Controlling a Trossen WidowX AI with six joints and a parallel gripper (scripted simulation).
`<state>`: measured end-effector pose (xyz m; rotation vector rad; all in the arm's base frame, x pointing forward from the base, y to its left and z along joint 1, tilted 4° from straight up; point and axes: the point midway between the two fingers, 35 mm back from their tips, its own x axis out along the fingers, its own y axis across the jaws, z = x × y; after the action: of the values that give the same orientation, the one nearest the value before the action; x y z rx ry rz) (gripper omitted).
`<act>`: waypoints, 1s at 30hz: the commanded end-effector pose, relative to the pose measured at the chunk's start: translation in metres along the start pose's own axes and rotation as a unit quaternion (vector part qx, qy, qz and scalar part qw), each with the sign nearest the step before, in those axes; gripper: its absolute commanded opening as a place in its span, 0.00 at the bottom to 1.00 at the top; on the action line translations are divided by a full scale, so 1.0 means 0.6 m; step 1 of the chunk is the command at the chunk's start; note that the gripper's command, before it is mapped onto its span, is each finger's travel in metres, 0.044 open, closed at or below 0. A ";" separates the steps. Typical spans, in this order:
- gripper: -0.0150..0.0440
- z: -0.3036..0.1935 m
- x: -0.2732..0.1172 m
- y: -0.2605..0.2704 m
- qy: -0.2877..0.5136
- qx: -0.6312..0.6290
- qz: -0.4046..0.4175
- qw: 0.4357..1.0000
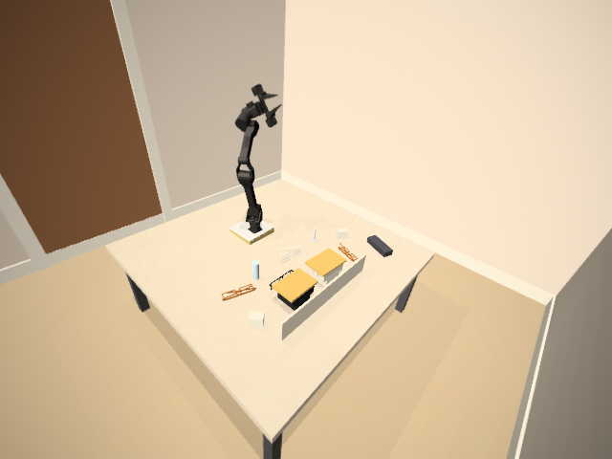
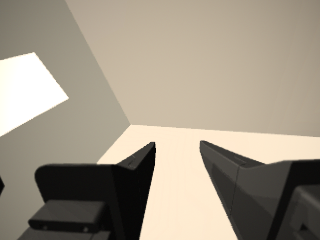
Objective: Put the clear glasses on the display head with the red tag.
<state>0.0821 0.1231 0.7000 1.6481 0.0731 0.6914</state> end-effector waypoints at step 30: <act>0.59 -0.201 0.235 -0.349 0.027 -0.378 -0.016 0.925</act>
<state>0.1825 0.3284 0.5908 0.9247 -0.1616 0.6747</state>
